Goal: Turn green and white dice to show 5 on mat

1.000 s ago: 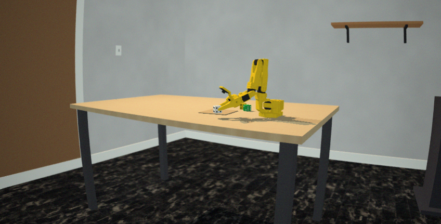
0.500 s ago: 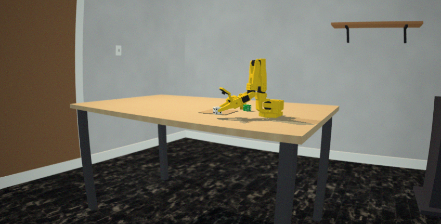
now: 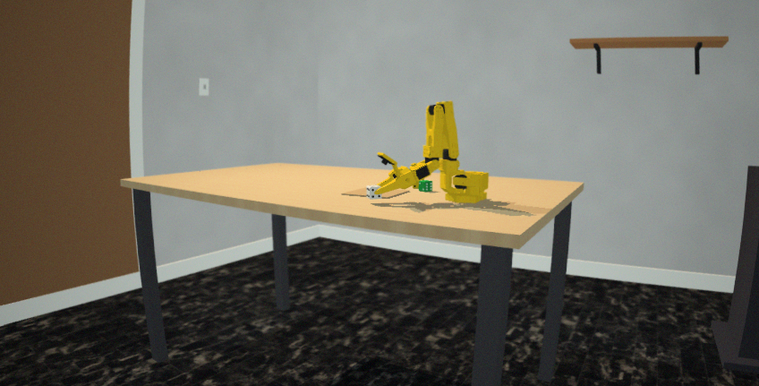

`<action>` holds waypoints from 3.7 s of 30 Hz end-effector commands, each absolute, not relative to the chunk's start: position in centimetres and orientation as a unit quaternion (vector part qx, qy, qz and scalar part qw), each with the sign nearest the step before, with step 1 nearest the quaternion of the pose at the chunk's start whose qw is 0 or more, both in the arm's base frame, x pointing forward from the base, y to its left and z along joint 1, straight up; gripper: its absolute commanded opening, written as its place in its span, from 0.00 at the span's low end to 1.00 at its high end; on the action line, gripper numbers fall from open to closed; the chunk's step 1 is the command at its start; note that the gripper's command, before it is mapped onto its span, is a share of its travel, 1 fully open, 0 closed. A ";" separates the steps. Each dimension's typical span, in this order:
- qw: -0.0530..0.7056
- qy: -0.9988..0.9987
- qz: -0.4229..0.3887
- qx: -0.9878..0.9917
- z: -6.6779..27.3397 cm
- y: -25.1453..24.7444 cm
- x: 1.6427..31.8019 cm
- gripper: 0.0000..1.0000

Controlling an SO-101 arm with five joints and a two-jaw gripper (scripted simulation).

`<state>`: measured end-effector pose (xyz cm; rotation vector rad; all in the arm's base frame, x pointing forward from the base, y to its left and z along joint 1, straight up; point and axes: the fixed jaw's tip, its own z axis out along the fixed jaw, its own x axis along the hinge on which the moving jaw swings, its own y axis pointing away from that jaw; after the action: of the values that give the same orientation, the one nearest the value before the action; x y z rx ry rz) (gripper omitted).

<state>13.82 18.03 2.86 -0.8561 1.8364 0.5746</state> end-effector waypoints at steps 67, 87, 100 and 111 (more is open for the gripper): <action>0.514 0.746 0.241 -0.349 2.2 18.3 14.3 0.00; 0.514 0.746 0.241 -0.349 2.2 18.3 14.3 0.17; 0.514 0.746 0.241 -0.349 2.2 18.3 14.3 0.20; 0.514 0.746 0.241 -0.349 2.2 18.3 14.3 0.30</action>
<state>13.93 18.16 1.71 -0.8500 1.8235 0.5796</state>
